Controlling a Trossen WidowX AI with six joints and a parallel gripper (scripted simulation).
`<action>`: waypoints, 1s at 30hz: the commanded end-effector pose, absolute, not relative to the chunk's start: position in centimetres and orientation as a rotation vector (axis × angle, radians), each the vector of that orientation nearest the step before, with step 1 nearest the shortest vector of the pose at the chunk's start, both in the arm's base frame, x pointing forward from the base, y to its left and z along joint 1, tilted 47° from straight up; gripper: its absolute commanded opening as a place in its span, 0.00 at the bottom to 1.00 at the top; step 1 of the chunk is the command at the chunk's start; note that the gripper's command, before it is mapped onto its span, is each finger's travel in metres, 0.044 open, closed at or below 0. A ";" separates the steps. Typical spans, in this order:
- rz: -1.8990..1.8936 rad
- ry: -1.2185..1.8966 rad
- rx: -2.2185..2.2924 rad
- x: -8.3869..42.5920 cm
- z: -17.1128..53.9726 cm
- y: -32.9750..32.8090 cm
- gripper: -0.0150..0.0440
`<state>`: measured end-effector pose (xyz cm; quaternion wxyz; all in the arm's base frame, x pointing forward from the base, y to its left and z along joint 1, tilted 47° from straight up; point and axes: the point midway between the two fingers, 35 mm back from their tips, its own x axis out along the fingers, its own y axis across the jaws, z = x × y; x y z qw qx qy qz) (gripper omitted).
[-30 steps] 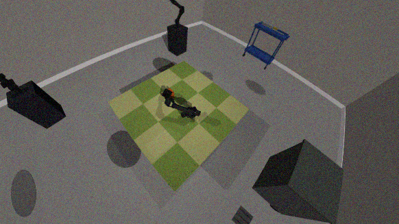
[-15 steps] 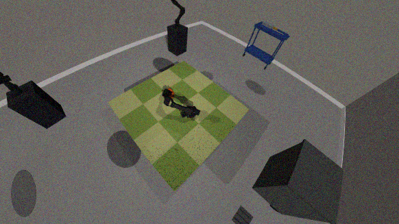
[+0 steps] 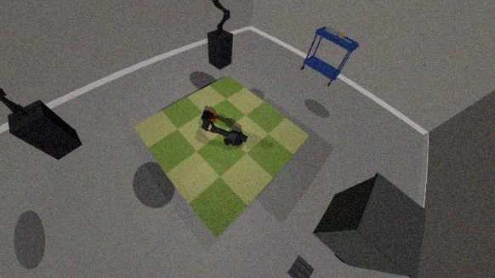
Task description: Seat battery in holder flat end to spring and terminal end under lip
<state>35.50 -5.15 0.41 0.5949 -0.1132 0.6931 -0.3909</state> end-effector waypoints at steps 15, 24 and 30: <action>-0.890 1.525 -0.290 35.5 0.4 -5.5 0.36; -0.880 1.492 -0.300 35.3 0.4 -5.5 0.36; -0.873 1.471 -0.307 35.2 0.3 -5.5 0.36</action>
